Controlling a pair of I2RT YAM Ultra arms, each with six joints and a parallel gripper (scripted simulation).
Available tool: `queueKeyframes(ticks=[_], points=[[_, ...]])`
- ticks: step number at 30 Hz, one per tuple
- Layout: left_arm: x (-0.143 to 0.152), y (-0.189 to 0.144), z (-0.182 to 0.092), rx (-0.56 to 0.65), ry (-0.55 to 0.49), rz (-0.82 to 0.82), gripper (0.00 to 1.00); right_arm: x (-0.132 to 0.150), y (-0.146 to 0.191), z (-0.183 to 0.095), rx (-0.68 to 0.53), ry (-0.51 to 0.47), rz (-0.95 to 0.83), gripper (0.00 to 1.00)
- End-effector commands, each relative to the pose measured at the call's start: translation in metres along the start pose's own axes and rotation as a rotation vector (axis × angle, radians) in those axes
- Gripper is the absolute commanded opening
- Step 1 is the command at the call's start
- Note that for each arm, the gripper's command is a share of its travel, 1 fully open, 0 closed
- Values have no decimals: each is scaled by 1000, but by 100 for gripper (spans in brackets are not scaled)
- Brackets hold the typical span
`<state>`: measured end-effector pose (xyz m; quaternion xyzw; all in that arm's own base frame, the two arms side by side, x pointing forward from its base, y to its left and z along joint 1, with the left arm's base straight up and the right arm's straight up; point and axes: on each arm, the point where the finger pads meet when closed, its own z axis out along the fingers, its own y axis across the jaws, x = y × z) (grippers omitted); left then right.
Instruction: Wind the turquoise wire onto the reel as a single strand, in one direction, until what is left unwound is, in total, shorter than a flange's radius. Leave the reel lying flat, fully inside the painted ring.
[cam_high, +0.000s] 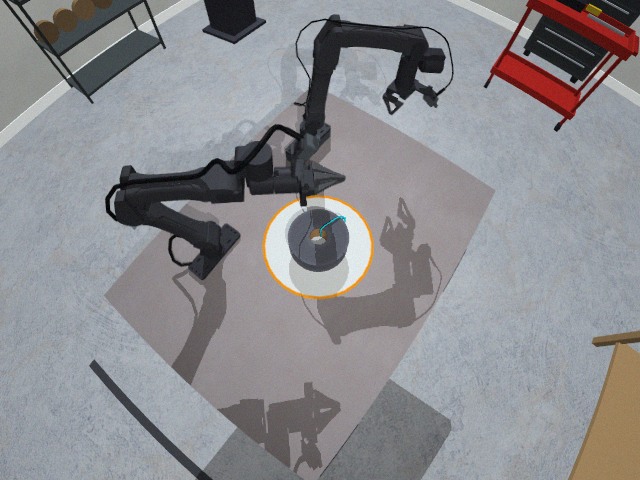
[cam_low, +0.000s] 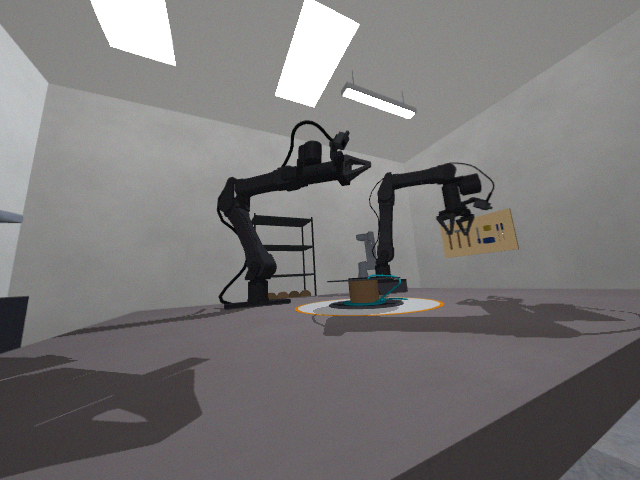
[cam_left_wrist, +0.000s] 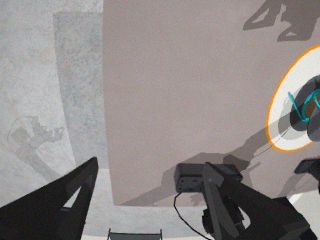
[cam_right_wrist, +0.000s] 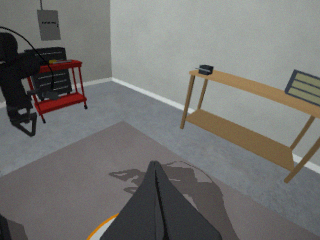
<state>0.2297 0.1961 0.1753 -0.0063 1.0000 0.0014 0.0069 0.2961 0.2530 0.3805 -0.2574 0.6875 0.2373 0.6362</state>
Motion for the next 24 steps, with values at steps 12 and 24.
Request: queueKeyframes(ticks=[12, 24], points=[[-6, 1, -18, -43, -43, 5, 100, -22, 3, -10, 12, -63, 8, 0], [-6, 1, -18, -43, -43, 5, 100, 24, 1, -15, 73, 104, 74, 0]])
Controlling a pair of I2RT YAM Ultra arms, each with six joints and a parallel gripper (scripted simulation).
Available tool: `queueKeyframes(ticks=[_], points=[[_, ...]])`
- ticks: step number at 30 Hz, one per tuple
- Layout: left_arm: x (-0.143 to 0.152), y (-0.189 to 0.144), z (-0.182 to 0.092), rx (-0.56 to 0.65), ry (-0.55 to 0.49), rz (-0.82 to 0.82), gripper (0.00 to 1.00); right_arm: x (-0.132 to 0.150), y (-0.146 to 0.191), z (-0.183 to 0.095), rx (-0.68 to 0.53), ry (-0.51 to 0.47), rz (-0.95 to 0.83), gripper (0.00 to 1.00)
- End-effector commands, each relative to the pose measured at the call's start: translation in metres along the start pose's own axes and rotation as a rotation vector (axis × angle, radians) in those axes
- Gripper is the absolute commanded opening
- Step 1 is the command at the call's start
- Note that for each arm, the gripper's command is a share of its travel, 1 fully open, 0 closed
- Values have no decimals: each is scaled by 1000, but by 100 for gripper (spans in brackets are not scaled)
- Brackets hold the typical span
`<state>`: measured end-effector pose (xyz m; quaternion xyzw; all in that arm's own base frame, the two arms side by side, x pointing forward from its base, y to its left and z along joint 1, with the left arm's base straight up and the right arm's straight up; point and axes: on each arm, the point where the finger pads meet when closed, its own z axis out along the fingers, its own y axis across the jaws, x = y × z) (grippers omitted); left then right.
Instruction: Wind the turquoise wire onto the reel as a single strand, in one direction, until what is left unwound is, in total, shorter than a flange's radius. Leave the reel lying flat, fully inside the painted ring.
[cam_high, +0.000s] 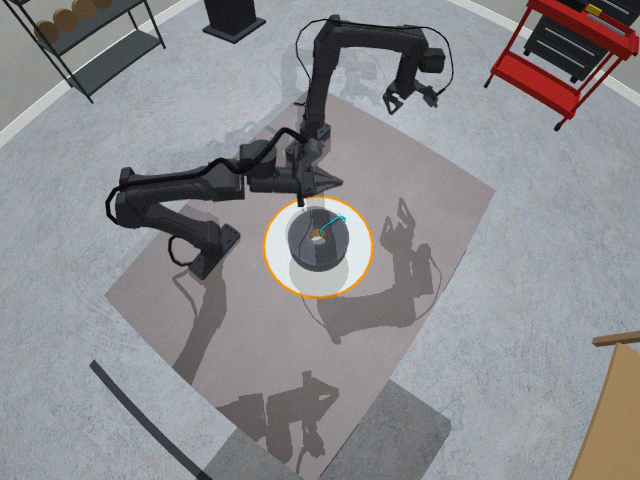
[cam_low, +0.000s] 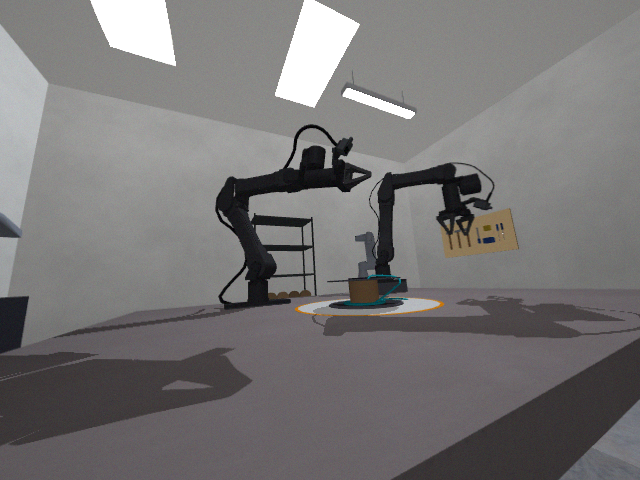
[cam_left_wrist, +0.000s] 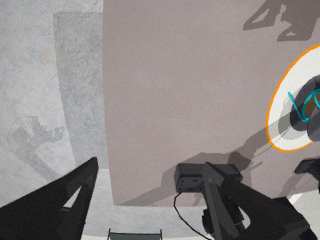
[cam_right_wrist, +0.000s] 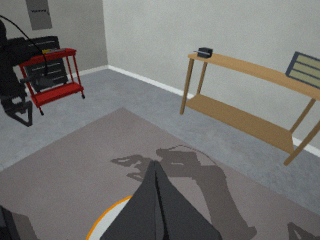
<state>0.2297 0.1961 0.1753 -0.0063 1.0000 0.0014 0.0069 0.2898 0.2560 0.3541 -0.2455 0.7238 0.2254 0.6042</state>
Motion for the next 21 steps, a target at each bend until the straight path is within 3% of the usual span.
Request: queueKeyframes(ticks=[1, 4, 12, 18, 21], points=[[-6, 1, -18, -43, -43, 5, 100, 5, -6, -15, 47, 37, 50, 0], [-6, 1, -18, -43, -43, 5, 100, 9, -7, -15, 57, 62, 60, 0], [-6, 1, -18, -43, -43, 5, 100, 54, -9, -13, 145, 306, 157, 0], [-6, 1, -18, -43, -43, 5, 100, 108, -12, -6, 224, 523, 243, 0], [-6, 1, -18, -43, -43, 5, 100, 114, -12, -6, 237, 560, 258, 0]])
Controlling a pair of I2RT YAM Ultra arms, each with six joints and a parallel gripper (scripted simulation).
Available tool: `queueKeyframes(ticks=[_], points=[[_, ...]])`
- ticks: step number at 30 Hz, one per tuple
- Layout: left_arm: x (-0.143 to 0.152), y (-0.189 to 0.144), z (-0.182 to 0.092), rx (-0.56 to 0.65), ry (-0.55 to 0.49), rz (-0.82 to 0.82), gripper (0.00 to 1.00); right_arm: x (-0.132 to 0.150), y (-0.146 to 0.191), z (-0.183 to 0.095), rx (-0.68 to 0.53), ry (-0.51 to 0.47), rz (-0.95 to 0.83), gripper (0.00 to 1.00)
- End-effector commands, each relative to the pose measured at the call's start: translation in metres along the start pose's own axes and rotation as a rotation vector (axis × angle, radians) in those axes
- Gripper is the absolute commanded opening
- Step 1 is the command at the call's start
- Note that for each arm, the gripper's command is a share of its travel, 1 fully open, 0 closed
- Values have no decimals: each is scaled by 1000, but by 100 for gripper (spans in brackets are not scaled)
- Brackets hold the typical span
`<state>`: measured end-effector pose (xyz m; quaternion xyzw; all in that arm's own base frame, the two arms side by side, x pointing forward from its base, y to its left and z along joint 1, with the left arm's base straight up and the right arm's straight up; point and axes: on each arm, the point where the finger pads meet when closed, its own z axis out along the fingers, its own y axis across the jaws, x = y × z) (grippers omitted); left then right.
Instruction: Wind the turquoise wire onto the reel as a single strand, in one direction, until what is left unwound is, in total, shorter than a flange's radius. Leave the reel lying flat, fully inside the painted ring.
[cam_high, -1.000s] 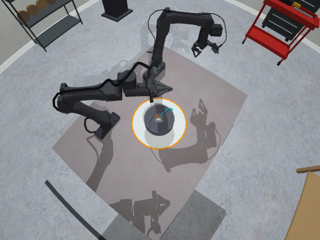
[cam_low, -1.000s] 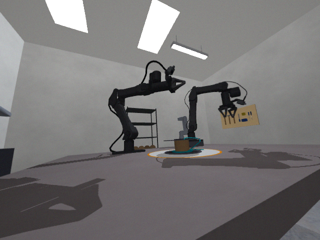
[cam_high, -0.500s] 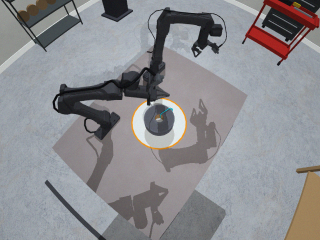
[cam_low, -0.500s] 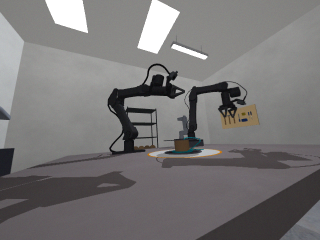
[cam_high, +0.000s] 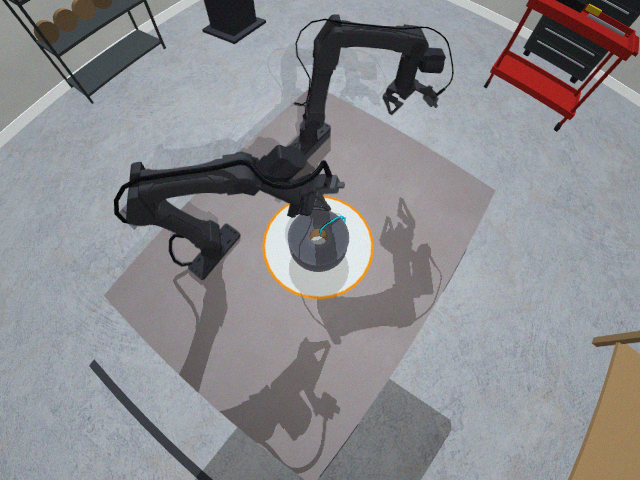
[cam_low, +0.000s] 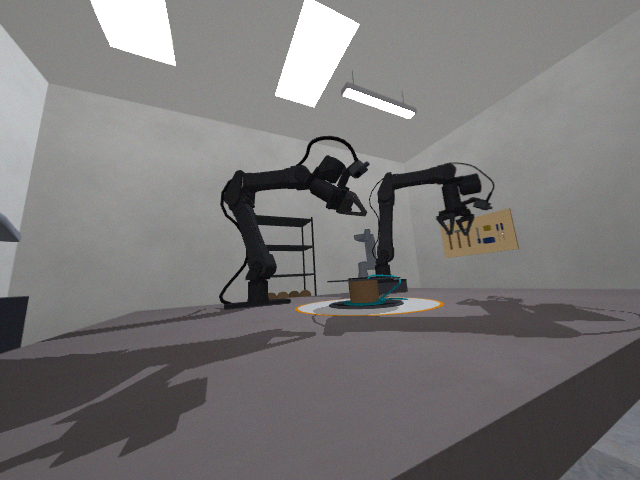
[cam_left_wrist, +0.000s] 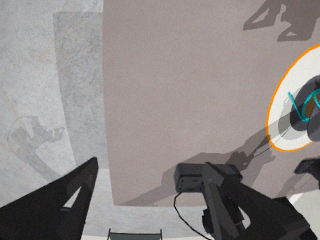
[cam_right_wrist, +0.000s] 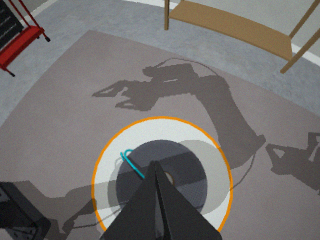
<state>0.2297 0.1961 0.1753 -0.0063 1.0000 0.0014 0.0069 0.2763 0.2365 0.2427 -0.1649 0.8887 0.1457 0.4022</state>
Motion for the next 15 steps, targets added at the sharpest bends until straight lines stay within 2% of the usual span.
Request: queueKeyframes(ticks=[1, 11, 14, 15], points=[[-6, 1, -18, -43, -43, 5, 100, 6, -4, 2, 49, 99, 81, 0], [-6, 1, -18, -43, -43, 5, 100, 59, -14, 30, 177, 455, 218, 0], [-6, 1, -18, -43, -43, 5, 100, 74, -17, 38, 209, 546, 252, 0], [-6, 1, -18, -43, -43, 5, 100, 74, -17, 38, 209, 546, 252, 0]])
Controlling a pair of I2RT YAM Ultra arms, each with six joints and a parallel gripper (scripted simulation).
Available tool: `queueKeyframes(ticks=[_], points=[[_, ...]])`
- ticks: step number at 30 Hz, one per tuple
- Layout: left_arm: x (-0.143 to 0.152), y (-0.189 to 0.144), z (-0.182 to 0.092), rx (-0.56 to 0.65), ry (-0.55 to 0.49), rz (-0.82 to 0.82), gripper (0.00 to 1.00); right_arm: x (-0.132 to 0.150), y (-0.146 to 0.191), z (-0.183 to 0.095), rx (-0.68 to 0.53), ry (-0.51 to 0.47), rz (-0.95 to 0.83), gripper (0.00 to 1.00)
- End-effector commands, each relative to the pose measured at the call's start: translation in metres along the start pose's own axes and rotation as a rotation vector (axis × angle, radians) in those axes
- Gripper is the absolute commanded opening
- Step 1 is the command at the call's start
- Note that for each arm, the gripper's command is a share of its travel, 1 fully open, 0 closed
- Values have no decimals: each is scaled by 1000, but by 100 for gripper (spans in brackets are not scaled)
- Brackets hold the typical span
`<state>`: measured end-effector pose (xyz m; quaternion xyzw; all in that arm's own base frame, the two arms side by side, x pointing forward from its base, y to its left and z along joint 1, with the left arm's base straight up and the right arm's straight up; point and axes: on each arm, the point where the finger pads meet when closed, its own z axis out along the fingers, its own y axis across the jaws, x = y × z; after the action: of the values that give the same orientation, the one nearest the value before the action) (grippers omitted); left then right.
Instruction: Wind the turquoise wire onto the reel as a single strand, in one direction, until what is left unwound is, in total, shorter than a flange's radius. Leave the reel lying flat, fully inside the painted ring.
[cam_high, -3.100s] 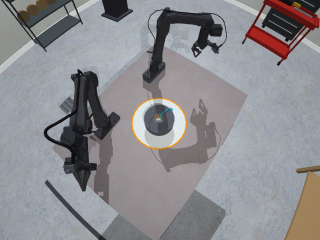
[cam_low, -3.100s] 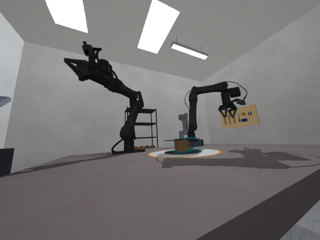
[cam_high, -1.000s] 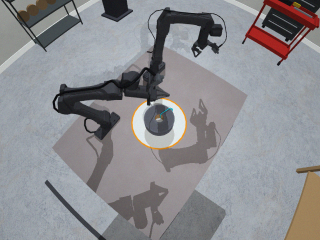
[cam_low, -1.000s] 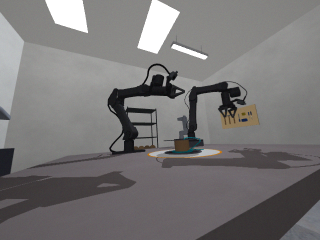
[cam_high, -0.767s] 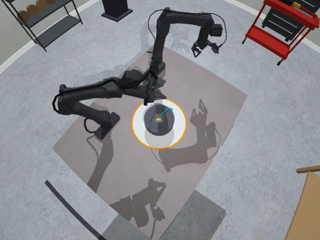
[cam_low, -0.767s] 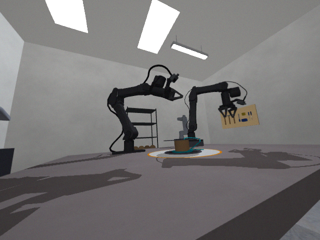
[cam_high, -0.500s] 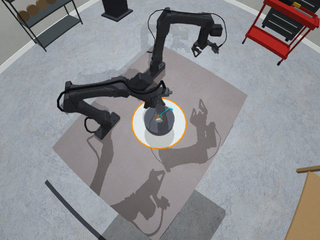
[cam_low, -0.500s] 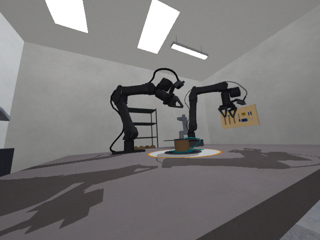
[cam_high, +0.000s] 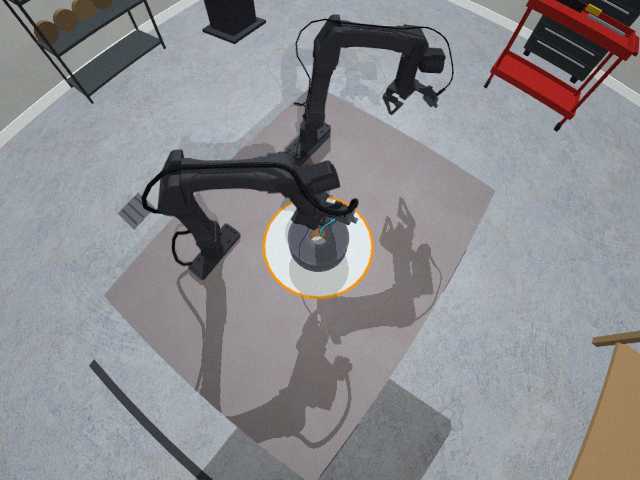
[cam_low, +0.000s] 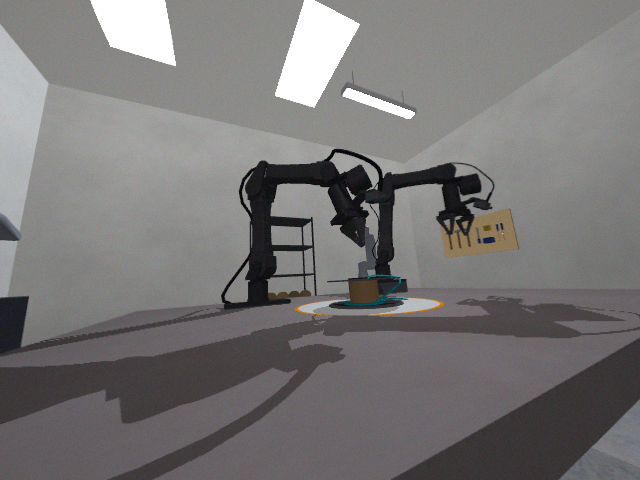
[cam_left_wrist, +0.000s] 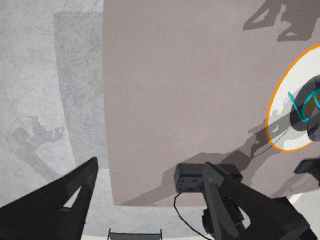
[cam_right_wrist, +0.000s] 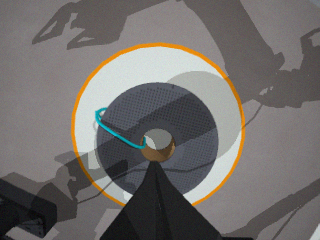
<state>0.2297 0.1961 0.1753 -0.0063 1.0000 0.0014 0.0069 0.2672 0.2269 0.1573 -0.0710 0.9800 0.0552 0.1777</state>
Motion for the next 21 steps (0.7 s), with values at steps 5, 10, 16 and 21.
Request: queueKeyframes(ticks=[5, 10, 16, 21], points=[[-6, 1, -18, -43, -43, 5, 100, 7, -2, 4, 48, 173, 95, 0], [-6, 1, -18, -43, -43, 5, 100, 14, -3, 15, 83, 269, 131, 0], [-6, 1, -18, -43, -43, 5, 100, 17, -5, 22, 107, 335, 155, 0], [-6, 1, -18, -43, -43, 5, 100, 14, -4, 22, 112, 350, 160, 0]])
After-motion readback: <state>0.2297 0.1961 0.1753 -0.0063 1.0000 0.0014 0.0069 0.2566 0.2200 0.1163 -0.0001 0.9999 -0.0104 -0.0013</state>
